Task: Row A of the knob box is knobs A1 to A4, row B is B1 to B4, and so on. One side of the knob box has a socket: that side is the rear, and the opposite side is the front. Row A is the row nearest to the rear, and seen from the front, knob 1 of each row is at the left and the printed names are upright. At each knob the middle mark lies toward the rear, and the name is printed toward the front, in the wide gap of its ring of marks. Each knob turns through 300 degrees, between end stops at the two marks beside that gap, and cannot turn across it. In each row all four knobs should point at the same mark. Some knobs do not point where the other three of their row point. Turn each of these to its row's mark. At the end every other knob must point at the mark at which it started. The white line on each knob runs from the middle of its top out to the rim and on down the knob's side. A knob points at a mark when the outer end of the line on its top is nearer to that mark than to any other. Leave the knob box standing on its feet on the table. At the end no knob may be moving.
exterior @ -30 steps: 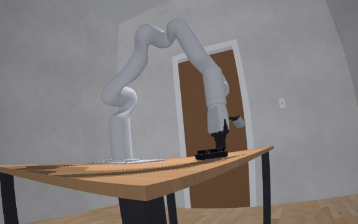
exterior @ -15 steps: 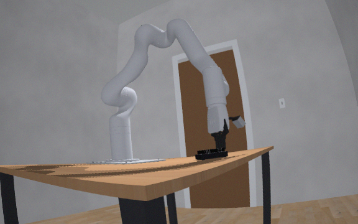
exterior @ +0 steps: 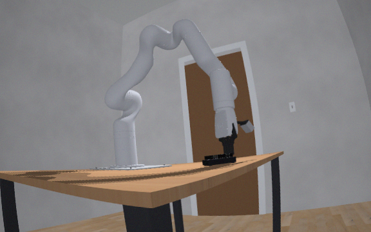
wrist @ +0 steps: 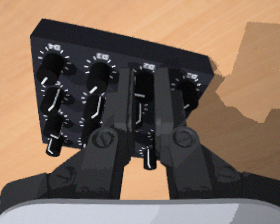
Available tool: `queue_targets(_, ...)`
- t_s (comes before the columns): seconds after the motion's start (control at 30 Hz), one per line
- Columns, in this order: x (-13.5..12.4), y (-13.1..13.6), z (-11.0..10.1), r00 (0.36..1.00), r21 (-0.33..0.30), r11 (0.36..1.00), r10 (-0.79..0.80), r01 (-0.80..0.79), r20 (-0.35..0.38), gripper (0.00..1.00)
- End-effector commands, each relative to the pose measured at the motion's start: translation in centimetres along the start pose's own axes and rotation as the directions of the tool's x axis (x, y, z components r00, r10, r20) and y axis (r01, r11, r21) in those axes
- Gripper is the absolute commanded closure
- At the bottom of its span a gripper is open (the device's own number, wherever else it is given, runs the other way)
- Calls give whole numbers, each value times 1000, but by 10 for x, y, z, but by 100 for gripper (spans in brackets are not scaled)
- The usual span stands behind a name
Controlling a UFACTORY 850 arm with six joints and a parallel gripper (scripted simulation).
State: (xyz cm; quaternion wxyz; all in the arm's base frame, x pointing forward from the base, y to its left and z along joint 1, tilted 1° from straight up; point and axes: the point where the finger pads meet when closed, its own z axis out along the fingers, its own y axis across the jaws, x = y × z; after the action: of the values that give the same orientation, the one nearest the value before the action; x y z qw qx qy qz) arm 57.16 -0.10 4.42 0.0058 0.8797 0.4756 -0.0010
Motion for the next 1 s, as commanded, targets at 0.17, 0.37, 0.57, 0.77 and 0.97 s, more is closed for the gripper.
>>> queue_targets(0.17, 1, 1, -1, 995, -2, 995, -98, 98, -1, 92)
queue_targets(0.37, 1, 1, -1, 986, -2, 986, -170, 170, -1, 92)
queue_targets(0.57, 1, 1, -1, 954, -2, 954, -301, 301, -1, 92)
queue_targets(0.77, 1, 1, -1, 895, -2, 895, -445, 445, -1, 92)
queue_targets(0.97, 1, 1, -1, 843, -2, 843, -539, 539, 0, 92)
